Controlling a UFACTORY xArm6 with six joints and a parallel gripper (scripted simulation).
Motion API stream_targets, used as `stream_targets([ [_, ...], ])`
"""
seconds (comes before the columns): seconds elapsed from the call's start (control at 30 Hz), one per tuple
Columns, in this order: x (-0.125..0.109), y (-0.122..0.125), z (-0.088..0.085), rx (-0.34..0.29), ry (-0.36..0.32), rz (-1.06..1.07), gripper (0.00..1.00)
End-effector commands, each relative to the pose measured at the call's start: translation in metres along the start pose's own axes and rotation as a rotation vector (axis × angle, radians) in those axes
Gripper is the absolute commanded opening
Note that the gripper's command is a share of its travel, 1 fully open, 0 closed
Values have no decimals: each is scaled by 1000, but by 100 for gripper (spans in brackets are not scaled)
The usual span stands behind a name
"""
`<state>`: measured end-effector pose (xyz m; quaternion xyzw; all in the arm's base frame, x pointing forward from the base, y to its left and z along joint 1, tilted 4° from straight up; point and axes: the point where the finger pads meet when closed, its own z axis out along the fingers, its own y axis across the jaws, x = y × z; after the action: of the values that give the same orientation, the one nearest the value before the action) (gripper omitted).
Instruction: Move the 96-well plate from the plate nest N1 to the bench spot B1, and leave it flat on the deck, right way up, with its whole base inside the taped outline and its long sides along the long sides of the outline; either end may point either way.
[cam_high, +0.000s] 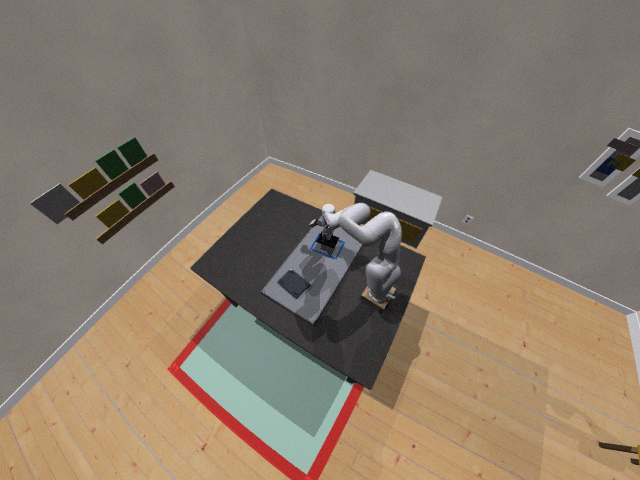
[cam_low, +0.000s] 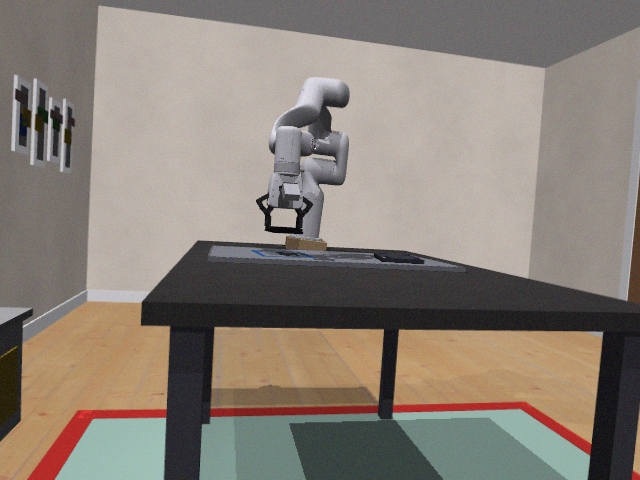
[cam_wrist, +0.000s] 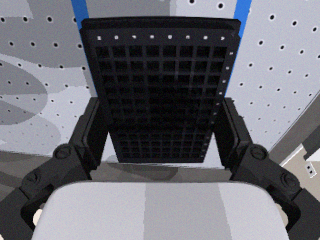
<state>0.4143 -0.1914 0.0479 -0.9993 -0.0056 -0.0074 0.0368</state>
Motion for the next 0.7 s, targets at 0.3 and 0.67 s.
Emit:
stream_targets([
  [0.3,2,1,19,-2,4,0,0],
  [0.67,2,1,34,-2,4,0,0],
])
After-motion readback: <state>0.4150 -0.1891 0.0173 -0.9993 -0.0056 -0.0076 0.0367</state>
